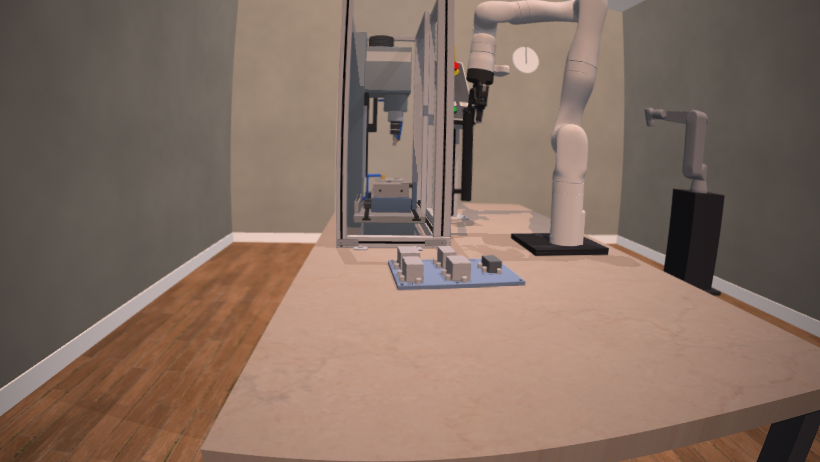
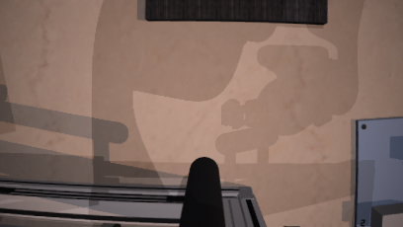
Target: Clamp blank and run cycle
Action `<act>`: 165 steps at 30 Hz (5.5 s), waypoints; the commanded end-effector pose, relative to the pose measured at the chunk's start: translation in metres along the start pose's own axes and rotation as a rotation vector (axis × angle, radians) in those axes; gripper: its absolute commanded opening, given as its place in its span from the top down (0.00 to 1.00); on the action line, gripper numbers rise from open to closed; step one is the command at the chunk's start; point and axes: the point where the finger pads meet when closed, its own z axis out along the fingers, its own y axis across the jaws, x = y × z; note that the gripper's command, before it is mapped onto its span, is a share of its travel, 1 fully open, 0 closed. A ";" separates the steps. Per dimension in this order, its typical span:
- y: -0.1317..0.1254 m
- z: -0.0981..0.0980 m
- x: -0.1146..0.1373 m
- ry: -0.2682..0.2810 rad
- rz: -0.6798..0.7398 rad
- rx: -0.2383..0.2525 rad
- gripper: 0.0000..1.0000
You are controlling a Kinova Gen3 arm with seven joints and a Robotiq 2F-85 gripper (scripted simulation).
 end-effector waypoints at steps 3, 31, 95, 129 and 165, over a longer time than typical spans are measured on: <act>0.000 0.001 -0.014 -0.001 0.000 0.000 0.20; 0.000 0.001 -0.017 -0.001 0.000 0.000 0.61; -0.050 0.001 -0.017 -0.001 0.000 0.001 0.61; -0.130 0.001 -0.017 -0.002 0.000 0.001 0.61; -0.210 0.001 -0.017 -0.002 0.000 0.001 0.61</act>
